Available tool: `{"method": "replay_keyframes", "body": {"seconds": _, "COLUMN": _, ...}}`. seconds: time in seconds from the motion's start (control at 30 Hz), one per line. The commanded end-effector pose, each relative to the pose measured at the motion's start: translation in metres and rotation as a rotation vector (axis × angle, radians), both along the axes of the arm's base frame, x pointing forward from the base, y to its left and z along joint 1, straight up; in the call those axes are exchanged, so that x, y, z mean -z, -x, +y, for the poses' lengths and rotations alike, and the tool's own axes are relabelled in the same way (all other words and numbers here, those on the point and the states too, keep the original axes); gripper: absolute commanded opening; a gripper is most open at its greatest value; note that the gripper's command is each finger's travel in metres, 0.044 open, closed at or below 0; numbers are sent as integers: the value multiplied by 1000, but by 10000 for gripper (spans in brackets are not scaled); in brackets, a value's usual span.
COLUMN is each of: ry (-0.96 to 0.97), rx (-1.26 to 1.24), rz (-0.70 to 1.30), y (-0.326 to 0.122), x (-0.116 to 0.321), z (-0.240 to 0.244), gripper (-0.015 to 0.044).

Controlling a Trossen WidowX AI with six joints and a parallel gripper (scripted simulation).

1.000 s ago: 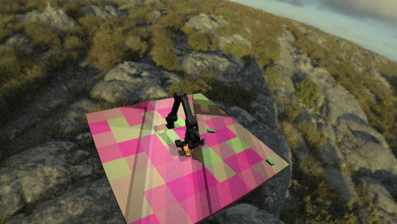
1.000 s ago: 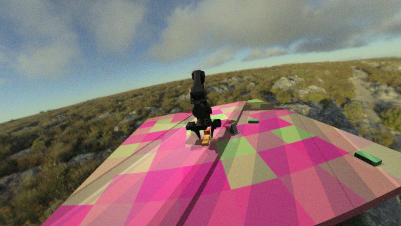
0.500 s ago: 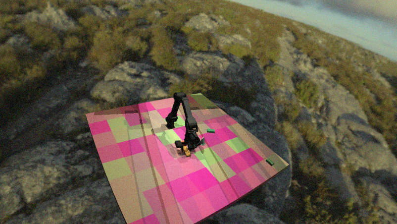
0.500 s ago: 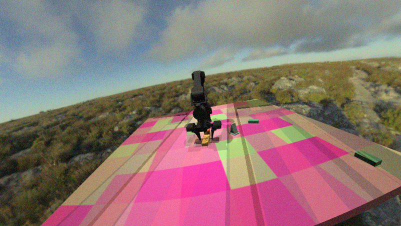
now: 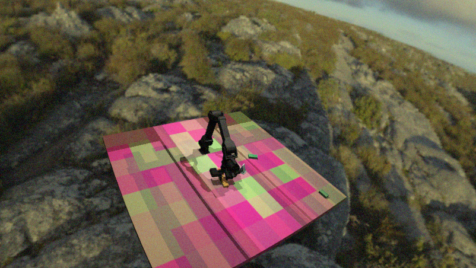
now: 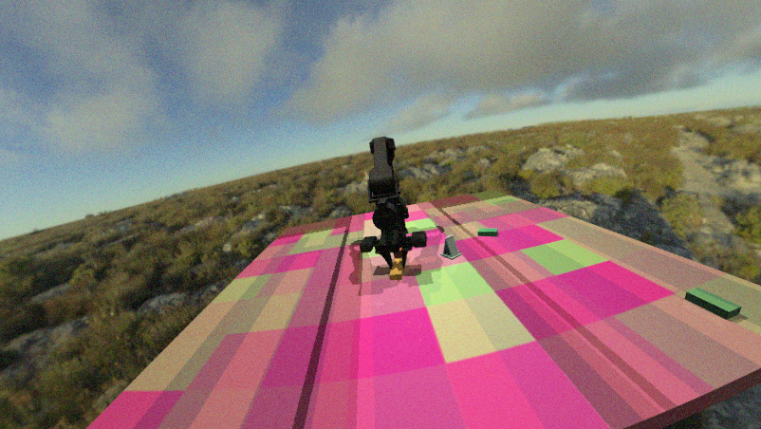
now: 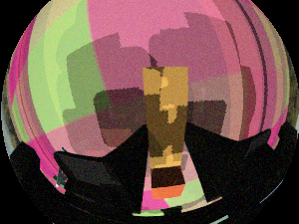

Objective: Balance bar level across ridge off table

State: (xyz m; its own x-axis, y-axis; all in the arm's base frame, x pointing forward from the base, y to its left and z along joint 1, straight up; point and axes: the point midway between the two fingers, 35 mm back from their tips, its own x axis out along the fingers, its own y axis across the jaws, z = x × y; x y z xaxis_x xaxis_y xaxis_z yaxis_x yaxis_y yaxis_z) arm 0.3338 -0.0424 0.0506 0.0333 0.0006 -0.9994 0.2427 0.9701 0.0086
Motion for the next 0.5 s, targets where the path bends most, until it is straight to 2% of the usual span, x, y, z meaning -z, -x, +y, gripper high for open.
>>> {"method": "replay_keyframes", "body": {"seconds": 0.0, "ry": 1, "rx": 0, "rz": 0, "y": 0, "x": 0, "z": 0, "gripper": 111}}
{"method": "replay_keyframes", "body": {"seconds": 0.03, "ry": 1, "rx": 0, "rz": 0, "y": 0, "x": 0, "z": 0, "gripper": 104}}
{"method": "replay_keyframes", "body": {"seconds": 0.17, "ry": 1, "rx": 0, "rz": 0, "y": -1, "x": -6, "z": 0, "gripper": 0}}
{"method": "replay_keyframes", "body": {"seconds": 0.47, "ry": 2, "rx": -1, "rz": 0, "y": -4, "x": -29, "z": -1, "gripper": 0}}
